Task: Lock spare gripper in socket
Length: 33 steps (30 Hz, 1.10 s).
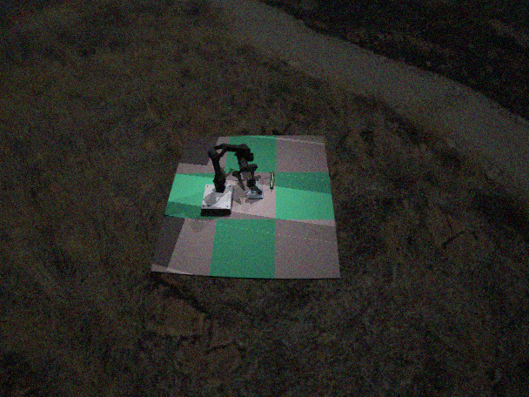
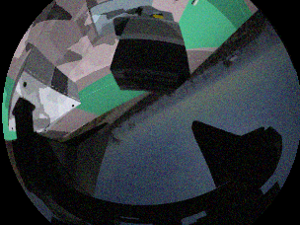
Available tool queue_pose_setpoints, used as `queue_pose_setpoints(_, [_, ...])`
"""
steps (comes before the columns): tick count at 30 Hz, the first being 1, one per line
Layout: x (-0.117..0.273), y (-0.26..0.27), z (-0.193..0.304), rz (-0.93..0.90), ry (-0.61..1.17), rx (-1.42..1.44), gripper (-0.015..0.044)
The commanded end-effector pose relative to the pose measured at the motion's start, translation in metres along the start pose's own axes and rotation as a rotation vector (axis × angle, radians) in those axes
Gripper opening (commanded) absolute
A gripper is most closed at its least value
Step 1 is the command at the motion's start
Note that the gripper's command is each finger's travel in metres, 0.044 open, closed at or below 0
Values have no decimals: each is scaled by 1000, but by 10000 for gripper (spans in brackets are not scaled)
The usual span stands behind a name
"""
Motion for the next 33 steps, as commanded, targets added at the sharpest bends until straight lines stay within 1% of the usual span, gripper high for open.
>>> queue_pose_setpoints(1, [3, -3, 9, 10, -14, -5, 440])
queue_pose_setpoints(20, [11, -7, 50, 62, -94, -4, 440])
queue_pose_setpoints(21, [9, -5, 42, 50, -84, -2, 440])
queue_pose_setpoints(25, [9, -5, 42, 50, -84, -2, 440])
queue_pose_setpoints(27, [16, -7, 40, 67, -108, -6, 387])
queue_pose_setpoints(28, [26, -9, 36, 88, -137, -9, 361])
queue_pose_setpoints(33, [90, -9, 18, 202, -330, -11, 230])
Point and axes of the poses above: the point midway between the two fingers, 35 mm back from their tips, its own x axis back along the fingers, its own y axis across the jaws, z = x × y, the point moved 8 cm from there along x, back along the fingers, and after that the axes turned 7 degrees about x, right-handed, at the moved point
